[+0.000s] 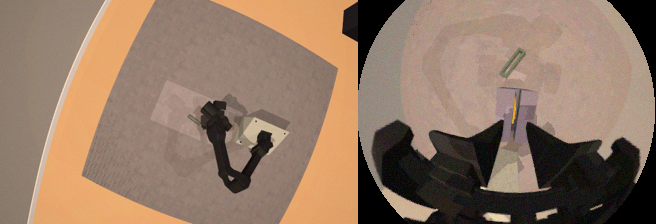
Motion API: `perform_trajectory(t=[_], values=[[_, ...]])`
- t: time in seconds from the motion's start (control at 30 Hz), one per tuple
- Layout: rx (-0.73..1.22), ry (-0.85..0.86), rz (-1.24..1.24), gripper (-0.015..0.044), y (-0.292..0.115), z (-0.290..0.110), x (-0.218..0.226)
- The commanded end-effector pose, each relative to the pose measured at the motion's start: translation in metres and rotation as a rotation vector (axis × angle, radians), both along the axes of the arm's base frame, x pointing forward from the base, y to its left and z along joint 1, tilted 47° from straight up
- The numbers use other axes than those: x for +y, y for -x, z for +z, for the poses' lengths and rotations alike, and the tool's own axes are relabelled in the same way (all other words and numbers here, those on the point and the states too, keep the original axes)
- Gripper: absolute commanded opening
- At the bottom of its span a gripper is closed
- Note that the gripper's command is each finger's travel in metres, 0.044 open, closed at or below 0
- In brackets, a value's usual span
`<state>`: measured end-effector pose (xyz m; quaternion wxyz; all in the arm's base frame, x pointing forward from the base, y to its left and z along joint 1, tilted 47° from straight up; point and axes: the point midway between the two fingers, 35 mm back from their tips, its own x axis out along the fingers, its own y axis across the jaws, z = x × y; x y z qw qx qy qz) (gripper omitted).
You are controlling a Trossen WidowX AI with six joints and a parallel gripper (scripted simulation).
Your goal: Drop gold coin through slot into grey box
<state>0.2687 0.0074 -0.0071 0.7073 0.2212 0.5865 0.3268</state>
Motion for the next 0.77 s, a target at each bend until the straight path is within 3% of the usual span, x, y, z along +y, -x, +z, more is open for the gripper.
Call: perform_trajectory(t=[0.0, 0.33, 0.73], values=[[-0.001, 0.001, 0.000, 0.0187, 0.000, 0.001, -0.001], [0.007, -0.006, -0.001, 0.0440, 0.006, 0.029, -0.030], [0.009, -0.011, -0.001, 0.0440, 0.009, 0.037, -0.038]])
